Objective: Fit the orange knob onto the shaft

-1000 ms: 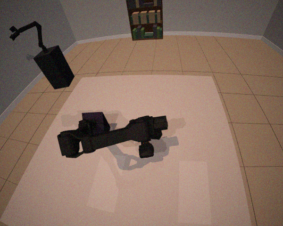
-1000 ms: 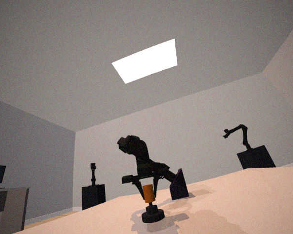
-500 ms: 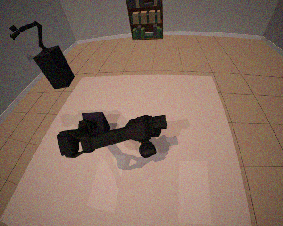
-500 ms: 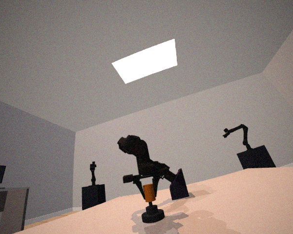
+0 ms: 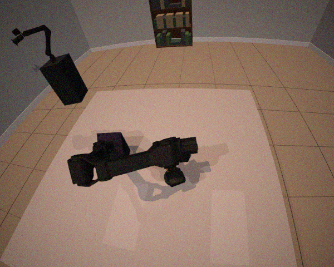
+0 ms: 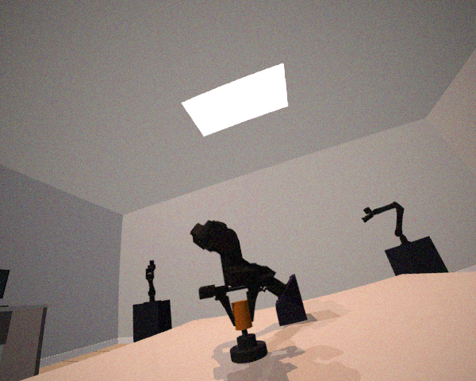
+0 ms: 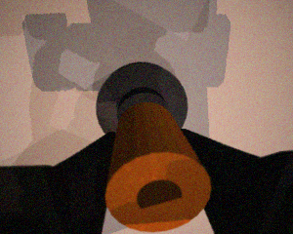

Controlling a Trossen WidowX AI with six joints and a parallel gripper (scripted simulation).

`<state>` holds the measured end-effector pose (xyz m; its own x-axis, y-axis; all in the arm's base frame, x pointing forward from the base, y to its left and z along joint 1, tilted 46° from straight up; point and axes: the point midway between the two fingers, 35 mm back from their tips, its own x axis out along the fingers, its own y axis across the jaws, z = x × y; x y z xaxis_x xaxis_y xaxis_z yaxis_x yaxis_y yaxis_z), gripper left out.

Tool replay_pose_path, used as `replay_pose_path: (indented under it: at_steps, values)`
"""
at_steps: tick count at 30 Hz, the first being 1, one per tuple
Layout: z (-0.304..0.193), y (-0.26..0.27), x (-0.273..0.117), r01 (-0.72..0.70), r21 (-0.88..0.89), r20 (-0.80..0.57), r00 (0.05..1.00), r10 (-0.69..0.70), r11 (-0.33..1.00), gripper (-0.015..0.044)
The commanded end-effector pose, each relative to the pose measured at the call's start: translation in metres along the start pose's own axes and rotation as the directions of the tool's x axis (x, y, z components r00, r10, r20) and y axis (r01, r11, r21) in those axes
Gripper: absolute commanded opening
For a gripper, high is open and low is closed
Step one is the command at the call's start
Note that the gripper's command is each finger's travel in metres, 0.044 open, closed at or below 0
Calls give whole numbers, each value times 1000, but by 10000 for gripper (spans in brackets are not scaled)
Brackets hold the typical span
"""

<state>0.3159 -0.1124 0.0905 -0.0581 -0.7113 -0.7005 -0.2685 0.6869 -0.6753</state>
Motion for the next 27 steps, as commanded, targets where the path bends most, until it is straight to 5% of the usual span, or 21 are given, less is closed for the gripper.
replay_pose_path:
  at_steps: [1, 13, 20, 27]
  values:
    - [0, 1, 0, 2, -6, 2, 1000, -2, 1000, 0]
    - [0, 2, -4, 2, -6, 2, 1000, -2, 1000, 0]
    - [1, 1, -4, 2, -204, 2, 1000, -2, 979, 0]
    - [1, 1, -1, 2, -214, 2, 1000, -2, 977, 0]
